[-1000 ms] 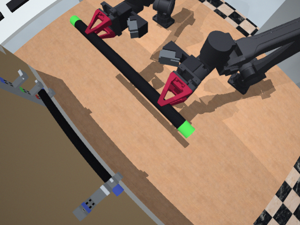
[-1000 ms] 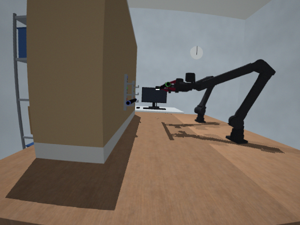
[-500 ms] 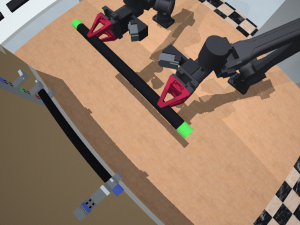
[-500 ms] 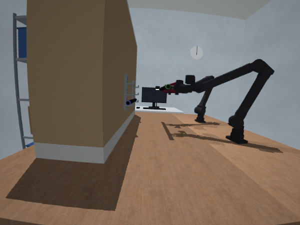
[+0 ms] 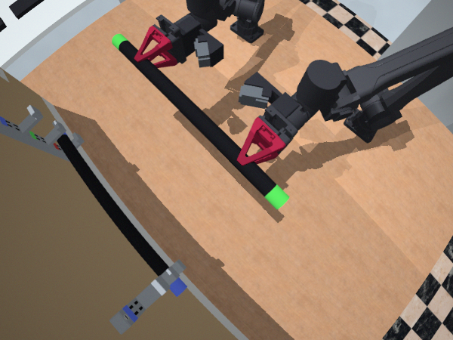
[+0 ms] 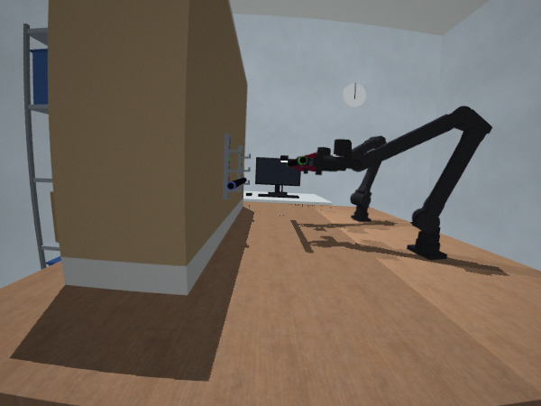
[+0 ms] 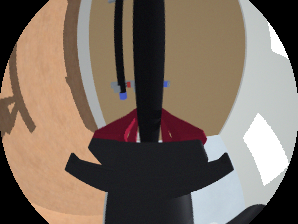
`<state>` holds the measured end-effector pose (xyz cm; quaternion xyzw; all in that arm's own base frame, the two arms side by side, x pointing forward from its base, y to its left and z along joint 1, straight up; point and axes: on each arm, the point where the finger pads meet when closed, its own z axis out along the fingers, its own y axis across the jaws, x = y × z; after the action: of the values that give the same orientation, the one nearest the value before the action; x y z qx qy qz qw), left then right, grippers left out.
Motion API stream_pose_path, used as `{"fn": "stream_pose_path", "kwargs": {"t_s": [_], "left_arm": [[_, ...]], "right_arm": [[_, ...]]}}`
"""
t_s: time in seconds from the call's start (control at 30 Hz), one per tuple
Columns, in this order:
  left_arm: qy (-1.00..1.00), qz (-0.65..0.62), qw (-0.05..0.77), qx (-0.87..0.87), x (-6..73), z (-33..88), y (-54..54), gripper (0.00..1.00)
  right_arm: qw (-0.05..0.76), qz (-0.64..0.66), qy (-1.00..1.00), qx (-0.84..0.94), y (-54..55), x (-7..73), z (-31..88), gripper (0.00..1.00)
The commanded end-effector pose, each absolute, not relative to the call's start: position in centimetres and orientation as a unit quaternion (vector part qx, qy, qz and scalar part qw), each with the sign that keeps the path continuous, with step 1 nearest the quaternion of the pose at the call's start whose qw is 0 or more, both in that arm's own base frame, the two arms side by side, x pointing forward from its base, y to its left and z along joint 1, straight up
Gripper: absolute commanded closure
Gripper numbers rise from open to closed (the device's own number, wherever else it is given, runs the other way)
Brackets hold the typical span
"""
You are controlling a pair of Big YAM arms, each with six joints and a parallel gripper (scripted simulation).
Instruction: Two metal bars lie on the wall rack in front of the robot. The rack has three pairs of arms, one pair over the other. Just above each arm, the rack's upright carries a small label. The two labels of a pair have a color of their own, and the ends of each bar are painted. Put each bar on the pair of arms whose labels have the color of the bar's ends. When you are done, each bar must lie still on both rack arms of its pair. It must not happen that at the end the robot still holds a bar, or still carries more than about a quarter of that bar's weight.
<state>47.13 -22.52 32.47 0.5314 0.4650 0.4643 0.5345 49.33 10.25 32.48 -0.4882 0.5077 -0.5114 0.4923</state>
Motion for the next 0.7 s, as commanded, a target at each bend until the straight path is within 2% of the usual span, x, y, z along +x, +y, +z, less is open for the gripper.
{"fn": "stream_pose_path", "kwargs": {"t_s": [0.0,0.67], "left_arm": [[0.466,0.472,0.548,0.510,47.5,33.6,-22.1,1.00],[0.466,0.472,0.548,0.510,50.0,33.2,-22.5,1.00]], "right_arm": [[0.504,-0.519,0.509,-0.467,9.3,49.5,33.3,1.00],[0.504,-0.519,0.509,-0.467,9.1,52.1,32.9,1.00]]}}
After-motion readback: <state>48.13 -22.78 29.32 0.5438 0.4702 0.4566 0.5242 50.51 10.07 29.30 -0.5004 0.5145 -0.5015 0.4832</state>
